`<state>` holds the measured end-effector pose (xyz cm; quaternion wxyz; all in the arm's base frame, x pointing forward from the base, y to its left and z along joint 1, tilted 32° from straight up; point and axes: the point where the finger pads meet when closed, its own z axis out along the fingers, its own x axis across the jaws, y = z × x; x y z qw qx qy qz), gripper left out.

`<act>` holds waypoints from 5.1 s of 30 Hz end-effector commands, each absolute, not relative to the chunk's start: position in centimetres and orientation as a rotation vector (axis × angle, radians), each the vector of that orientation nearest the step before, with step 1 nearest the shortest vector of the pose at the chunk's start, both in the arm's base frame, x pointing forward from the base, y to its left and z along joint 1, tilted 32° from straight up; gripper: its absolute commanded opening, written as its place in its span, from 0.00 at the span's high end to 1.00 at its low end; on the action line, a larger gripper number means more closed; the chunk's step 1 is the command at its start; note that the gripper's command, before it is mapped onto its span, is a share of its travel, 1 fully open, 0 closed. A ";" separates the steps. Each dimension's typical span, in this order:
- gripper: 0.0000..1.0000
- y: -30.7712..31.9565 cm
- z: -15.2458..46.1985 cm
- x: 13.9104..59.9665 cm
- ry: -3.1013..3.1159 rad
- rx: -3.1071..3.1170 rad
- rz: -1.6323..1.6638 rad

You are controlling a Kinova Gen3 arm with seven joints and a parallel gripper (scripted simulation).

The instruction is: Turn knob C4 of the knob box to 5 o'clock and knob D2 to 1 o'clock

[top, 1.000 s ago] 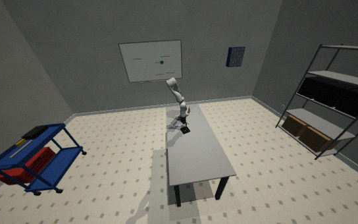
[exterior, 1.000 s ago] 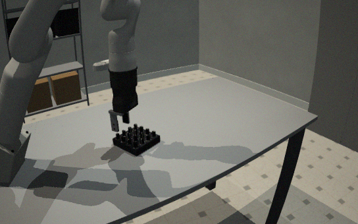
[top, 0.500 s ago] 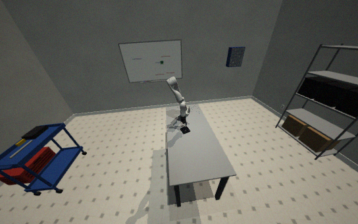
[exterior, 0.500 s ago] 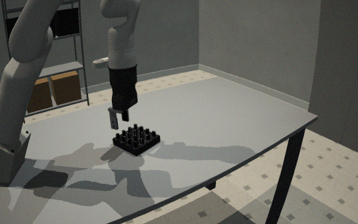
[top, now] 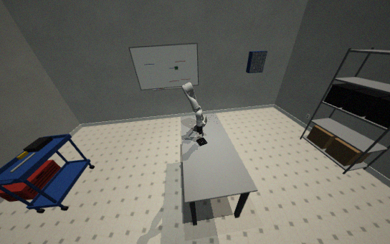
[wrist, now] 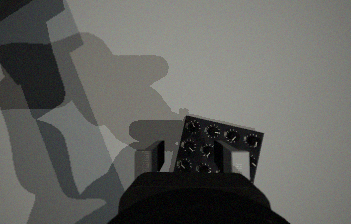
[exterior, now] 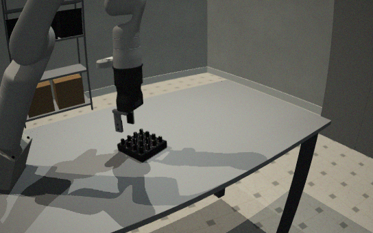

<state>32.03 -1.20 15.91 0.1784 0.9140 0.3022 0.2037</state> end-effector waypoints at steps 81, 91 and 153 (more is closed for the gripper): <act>0.00 0.7 24.1 27.6 0.852 2.580 0.585; 0.00 0.7 24.2 27.6 0.852 2.580 0.585; 0.00 0.7 24.2 27.6 0.852 2.580 0.585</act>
